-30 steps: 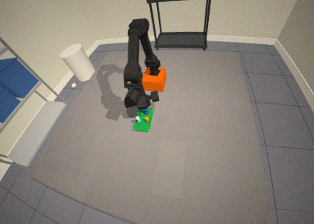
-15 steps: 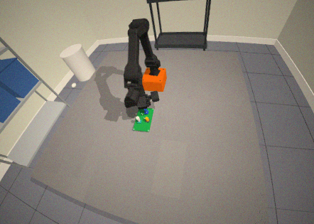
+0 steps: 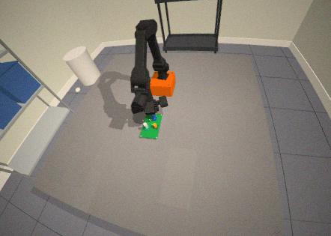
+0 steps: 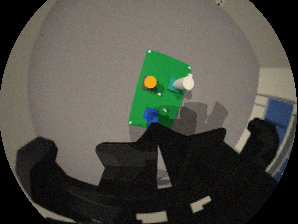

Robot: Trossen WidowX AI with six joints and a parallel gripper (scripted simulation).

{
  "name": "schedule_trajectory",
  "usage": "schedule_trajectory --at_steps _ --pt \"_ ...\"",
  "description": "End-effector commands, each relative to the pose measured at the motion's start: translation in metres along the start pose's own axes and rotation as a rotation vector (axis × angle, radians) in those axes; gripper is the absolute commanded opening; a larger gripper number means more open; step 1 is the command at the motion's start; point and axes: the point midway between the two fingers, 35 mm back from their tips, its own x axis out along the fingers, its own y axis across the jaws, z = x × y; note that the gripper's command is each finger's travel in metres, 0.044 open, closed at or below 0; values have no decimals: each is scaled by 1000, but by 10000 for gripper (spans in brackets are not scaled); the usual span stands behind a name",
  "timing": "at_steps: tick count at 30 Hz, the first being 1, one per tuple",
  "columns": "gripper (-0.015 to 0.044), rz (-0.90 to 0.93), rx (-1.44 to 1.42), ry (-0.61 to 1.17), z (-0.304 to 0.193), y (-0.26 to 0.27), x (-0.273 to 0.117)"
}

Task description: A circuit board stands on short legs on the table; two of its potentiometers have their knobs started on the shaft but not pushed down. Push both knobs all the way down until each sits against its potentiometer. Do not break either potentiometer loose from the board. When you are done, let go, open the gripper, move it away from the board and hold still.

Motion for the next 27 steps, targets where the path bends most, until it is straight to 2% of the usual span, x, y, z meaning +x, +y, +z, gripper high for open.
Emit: schedule_trajectory --at_steps 1,27 --pt "0 4 3 1 2 0 8" --pt "0 4 3 1 2 0 10"
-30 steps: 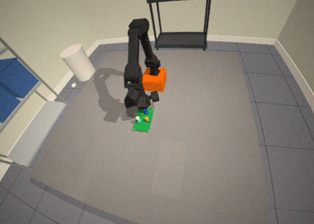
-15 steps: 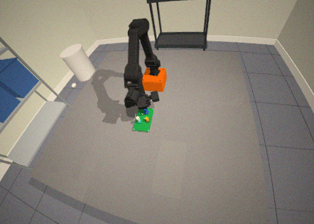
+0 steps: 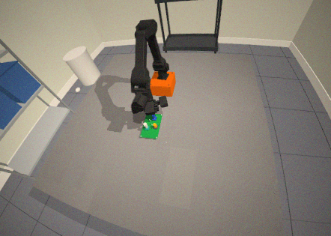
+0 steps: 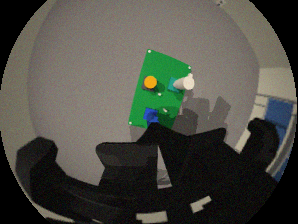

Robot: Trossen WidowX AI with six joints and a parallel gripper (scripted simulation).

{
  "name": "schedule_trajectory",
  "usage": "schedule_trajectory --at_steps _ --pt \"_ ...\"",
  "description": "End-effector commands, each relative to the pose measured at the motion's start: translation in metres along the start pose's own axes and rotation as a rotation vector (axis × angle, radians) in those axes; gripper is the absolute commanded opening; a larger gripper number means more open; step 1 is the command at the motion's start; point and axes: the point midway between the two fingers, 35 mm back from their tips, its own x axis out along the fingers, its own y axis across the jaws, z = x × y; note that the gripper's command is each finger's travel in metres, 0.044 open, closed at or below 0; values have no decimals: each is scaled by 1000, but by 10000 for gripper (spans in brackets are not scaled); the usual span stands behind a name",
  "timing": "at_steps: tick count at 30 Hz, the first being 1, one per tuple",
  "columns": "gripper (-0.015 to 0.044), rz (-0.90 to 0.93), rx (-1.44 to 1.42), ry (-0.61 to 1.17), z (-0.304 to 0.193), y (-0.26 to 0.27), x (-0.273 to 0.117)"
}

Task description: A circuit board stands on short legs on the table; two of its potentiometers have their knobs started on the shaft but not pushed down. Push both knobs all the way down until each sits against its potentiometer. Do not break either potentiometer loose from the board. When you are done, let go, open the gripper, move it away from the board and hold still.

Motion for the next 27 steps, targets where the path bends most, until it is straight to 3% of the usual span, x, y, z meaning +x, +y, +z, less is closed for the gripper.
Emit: schedule_trajectory --at_steps 1,27 --pt "0 4 3 2 2 0 9" --pt "0 4 3 2 2 0 13"
